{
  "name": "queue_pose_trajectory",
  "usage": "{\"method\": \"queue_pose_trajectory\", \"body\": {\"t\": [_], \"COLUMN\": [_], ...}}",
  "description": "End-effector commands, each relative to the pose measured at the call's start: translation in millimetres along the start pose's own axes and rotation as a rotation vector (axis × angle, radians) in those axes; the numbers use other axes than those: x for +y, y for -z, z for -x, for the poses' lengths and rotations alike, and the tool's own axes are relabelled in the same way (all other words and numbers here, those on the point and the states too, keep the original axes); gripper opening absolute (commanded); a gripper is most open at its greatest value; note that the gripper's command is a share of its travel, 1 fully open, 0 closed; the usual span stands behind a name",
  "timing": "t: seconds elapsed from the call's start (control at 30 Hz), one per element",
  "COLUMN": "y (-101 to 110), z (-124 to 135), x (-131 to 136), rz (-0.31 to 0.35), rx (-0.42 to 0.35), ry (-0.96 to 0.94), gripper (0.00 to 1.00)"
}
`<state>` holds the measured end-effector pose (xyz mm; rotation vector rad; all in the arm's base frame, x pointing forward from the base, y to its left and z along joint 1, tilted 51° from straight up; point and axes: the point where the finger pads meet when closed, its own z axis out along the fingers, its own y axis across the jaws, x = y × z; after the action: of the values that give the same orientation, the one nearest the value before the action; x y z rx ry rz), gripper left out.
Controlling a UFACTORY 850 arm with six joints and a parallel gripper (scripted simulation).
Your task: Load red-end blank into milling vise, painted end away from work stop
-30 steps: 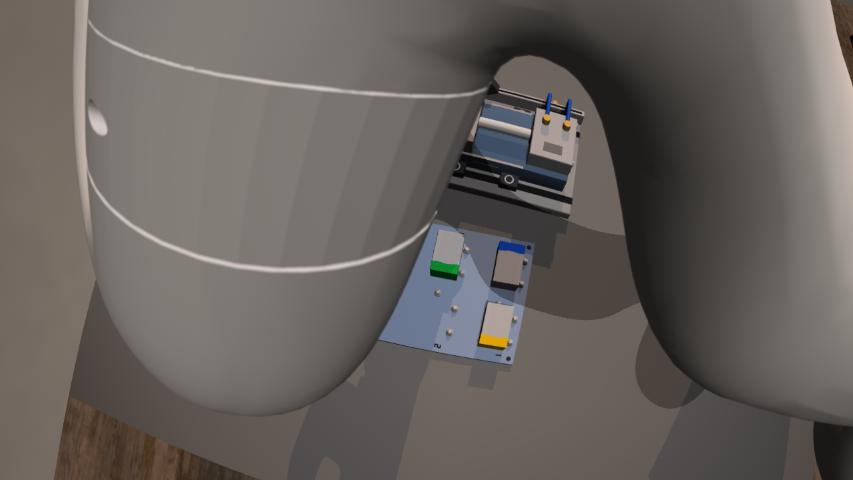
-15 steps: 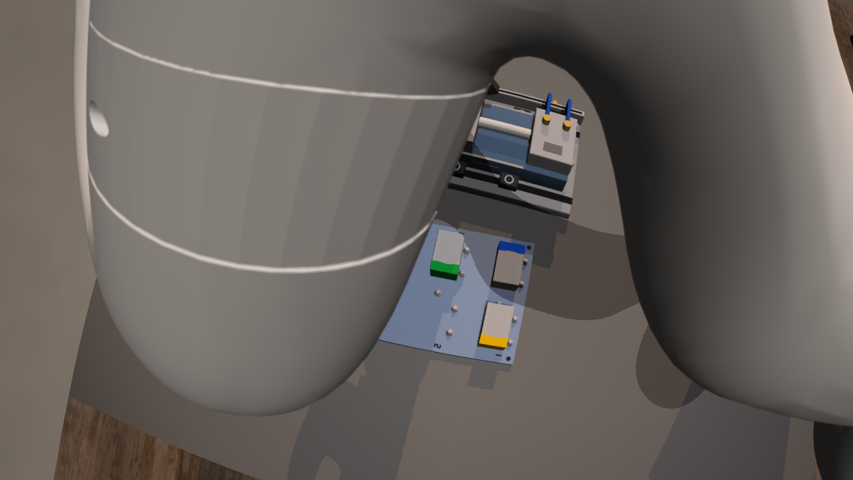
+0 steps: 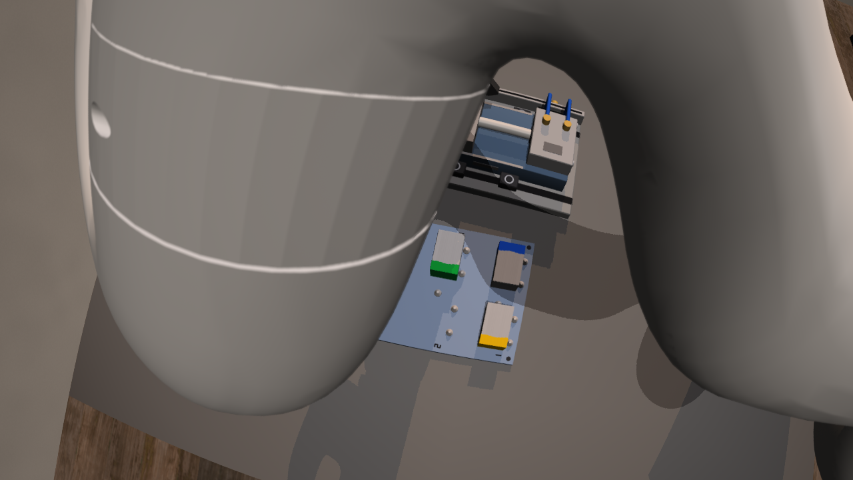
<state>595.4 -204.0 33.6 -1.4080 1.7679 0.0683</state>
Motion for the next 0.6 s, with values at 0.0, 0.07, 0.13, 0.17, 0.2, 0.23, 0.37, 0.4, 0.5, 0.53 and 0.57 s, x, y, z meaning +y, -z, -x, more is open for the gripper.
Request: {"method": "queue_pose_trajectory", "body": {"t": [0.0,0.07,0.13,0.17,0.2,0.23,0.37,0.4,0.5,0.53,0.57], "y": [0.4,0.2,0.0,-0.1,-0.2,-0.3,-0.3,-0.3,-0.1,-0.1,-0.1], "z": [-0.3,-0.3,-0.3,-0.3,-0.3,-0.3,-0.3,-0.3,-0.3,-0.3,-0.3], "x": [-0.7,-0.7,-0.7,-0.7,-0.7,-0.7,-0.7,-0.7,-0.7,-0.7,-0.7], "rz": [-0.001,-0.001,-0.001,-0.001,-0.001,-0.001,-0.001,-0.001,-0.001,-0.001,-0.001], "rx": [0.001,0.001,0.001,0.001,0.001,0.001,0.001,0.001,0.001,0.001,0.001], "ry": [0.000,0.000,0.000,0.000,0.000,0.000,0.000,0.000,0.000,0.000,0.000], "gripper": [0.00,0.00,0.00,0.00,0.00,0.00,0.00,0.00,1.00,1.00,1.00]}}
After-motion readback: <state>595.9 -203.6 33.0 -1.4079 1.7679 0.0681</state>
